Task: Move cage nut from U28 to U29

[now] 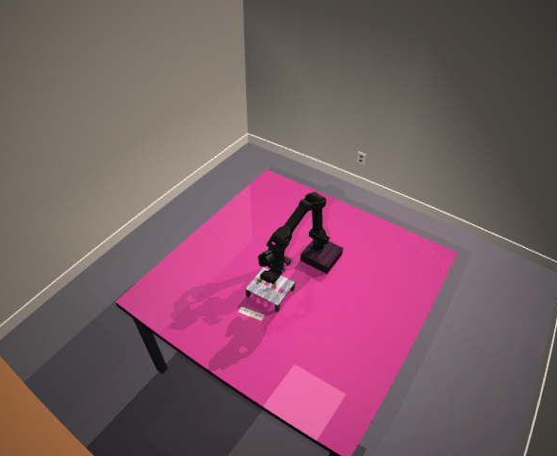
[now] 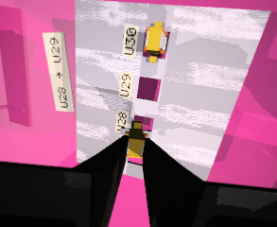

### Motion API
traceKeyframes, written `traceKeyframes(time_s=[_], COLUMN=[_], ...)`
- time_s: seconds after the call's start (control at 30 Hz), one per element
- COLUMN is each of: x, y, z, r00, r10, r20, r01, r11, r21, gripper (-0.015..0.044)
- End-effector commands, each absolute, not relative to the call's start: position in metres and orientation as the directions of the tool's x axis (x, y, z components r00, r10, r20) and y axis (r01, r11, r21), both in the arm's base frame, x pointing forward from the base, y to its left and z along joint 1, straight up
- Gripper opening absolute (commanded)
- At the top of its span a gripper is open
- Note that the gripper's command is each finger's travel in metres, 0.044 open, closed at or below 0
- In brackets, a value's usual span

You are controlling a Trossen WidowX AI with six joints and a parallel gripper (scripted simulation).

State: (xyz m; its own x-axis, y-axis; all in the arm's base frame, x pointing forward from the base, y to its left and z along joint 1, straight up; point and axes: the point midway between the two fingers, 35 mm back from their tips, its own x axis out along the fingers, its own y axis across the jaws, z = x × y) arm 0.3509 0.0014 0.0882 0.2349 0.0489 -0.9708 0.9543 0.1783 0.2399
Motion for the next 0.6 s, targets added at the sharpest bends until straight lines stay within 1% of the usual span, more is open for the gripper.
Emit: traceKeyframes(time_s=[0.0, 0.57], x=[0.3509, 0.3508], y=[0.0012, 0.0011], z=[0.0894, 0.0923], r00=[0.235, 0.235], r10=[0.048, 0.048], r20=[-0.971, -0.971], r01=[0.955, 0.955], r11=[0.174, 0.174], r21=[0.24, 0.24], gripper=[0.0038, 0.0038])
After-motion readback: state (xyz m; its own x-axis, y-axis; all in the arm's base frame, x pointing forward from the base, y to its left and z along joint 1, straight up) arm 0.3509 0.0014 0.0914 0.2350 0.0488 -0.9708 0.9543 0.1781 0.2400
